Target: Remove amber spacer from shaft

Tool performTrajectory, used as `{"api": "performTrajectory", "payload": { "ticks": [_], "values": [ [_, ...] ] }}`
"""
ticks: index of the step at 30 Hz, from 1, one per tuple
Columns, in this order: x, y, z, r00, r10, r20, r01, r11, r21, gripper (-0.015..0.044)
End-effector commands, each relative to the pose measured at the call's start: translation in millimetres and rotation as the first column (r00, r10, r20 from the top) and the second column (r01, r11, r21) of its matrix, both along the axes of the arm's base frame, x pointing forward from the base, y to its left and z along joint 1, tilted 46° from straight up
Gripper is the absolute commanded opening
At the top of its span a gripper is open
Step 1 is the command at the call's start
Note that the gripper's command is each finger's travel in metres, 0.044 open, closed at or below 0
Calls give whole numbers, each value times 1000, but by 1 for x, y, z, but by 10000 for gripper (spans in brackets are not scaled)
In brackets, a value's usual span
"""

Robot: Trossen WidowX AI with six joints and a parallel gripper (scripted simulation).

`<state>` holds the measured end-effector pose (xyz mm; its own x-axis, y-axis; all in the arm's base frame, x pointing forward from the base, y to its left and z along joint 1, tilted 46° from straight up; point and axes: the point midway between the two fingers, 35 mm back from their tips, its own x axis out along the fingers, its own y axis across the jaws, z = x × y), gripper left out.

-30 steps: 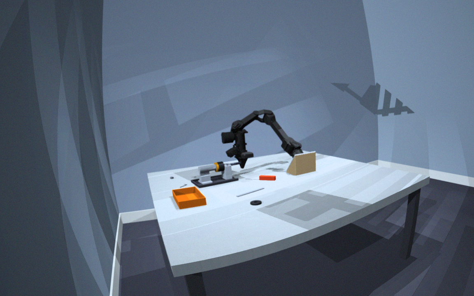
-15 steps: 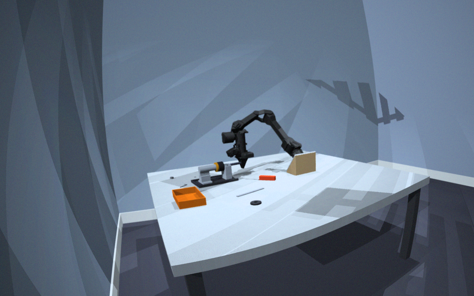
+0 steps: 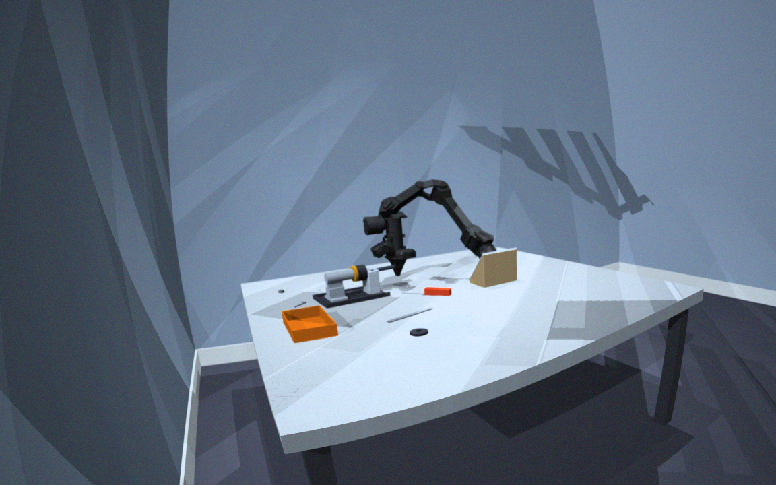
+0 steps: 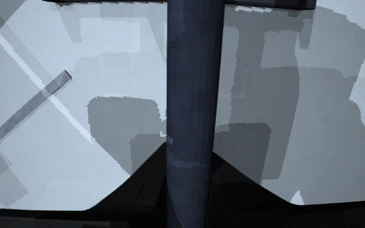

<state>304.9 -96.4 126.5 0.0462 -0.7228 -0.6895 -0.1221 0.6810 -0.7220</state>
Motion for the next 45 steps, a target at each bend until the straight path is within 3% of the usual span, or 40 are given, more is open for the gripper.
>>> {"api": "performTrajectory", "payload": {
  "ticks": [1,45],
  "values": [
    [-1,0,0,1000,1,-3,-1,1000,-2,0],
    [-7,-1,1,1000,1,-3,-1,1000,-2,0]
  ]
}}
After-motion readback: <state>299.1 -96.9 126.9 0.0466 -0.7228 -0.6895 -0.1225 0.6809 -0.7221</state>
